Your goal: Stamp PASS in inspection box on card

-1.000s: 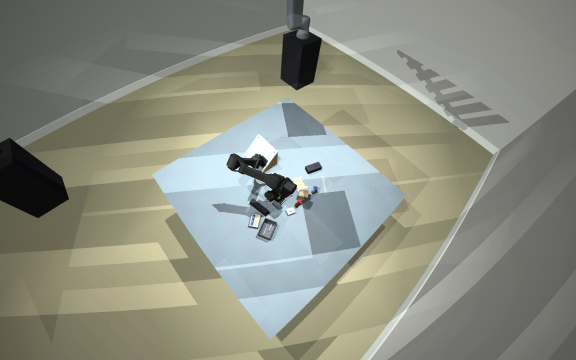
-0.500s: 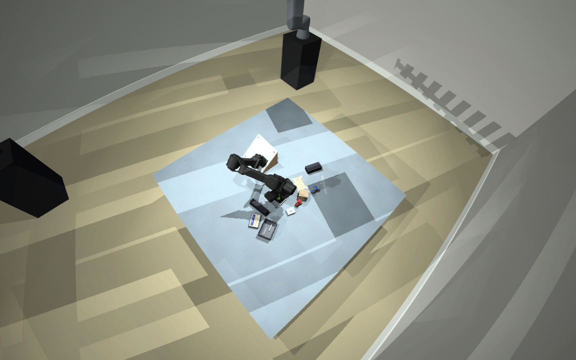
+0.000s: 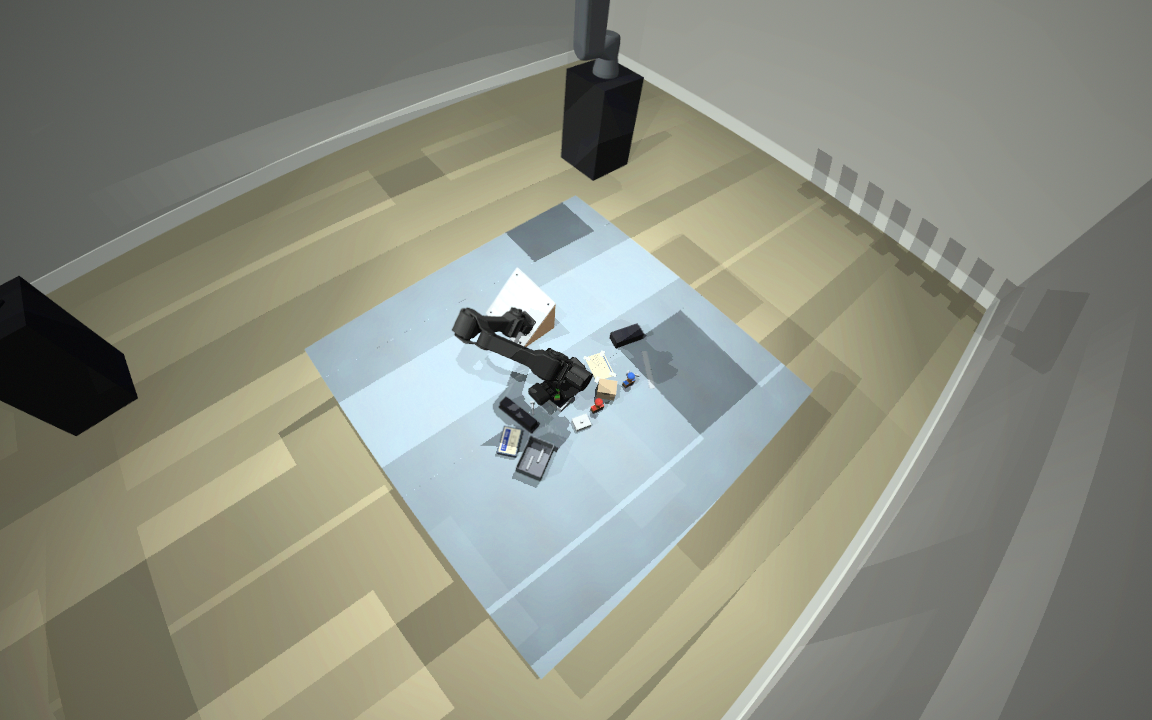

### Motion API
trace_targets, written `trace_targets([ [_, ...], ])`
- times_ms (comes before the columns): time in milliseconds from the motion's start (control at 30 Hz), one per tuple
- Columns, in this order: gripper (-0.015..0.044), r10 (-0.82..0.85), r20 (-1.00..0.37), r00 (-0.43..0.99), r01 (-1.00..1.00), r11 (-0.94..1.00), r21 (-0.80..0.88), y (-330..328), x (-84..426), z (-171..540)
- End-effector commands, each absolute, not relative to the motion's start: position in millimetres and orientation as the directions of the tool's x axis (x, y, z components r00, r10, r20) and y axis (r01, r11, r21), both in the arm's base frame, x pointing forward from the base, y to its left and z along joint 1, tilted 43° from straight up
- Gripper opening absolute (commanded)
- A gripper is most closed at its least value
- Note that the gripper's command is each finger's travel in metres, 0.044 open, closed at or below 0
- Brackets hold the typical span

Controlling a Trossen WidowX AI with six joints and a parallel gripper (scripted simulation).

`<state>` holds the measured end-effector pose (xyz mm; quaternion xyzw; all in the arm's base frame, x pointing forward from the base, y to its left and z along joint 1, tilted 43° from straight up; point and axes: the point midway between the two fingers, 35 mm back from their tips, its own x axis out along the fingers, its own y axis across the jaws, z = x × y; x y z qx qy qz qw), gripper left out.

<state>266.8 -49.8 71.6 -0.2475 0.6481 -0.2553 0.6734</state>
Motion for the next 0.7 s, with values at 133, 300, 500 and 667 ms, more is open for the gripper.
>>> trace_targets([
  [133, 0.0000, -0.668, -0.744, 0.031, 0.019, 0.744, -0.667, -51.5, 266.9, 70.7],
  [300, 0.0000, -0.668, -0.744, 0.031, 0.019, 0.744, -0.667, -52.1, 266.9, 70.0],
  [500, 0.0000, -0.668, -0.744, 0.031, 0.019, 0.744, -0.667, -52.5, 266.9, 69.6],
  [667, 0.0000, -0.668, -0.744, 0.031, 0.019, 0.744, -0.667, -53.2, 266.9, 68.9],
])
